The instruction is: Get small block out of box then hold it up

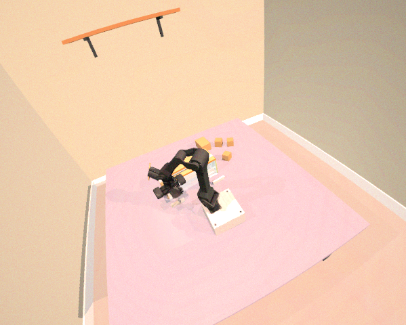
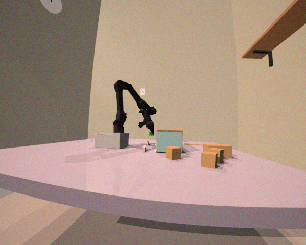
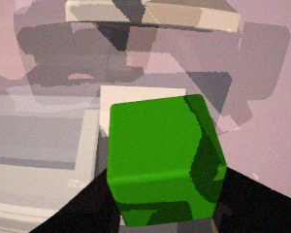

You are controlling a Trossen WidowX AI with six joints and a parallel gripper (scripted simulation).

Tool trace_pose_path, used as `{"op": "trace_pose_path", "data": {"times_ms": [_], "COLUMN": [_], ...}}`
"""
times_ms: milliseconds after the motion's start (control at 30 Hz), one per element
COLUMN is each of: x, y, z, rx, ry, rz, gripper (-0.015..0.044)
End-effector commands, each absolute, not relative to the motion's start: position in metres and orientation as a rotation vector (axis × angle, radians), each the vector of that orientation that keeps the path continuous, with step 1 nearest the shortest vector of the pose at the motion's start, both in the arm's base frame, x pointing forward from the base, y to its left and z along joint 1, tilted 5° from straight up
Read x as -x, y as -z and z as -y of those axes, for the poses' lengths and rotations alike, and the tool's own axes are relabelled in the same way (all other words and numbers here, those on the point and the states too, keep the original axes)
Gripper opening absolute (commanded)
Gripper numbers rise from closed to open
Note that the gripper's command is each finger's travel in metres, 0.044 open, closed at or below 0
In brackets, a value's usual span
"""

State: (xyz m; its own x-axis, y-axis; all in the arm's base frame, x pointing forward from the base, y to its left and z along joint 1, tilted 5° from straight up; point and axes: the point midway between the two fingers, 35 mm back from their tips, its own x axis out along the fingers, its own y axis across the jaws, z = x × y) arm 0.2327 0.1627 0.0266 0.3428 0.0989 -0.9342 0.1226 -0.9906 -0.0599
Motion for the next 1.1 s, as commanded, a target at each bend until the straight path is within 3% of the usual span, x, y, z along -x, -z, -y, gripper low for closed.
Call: {"op": "trace_pose_path", "data": {"times_ms": [0, 533, 1067], "x": [-0.239, -0.239, -0.239], "y": [-0.047, -0.106, -0.109], "z": [-0.158, -0.115, -0.113], "rx": [-2.559, -2.466, -2.462], "ry": [1.731, 1.504, 1.492], "rz": [-0.294, -0.56, -0.568], "gripper": [0.0, 0.0, 0.0]}}
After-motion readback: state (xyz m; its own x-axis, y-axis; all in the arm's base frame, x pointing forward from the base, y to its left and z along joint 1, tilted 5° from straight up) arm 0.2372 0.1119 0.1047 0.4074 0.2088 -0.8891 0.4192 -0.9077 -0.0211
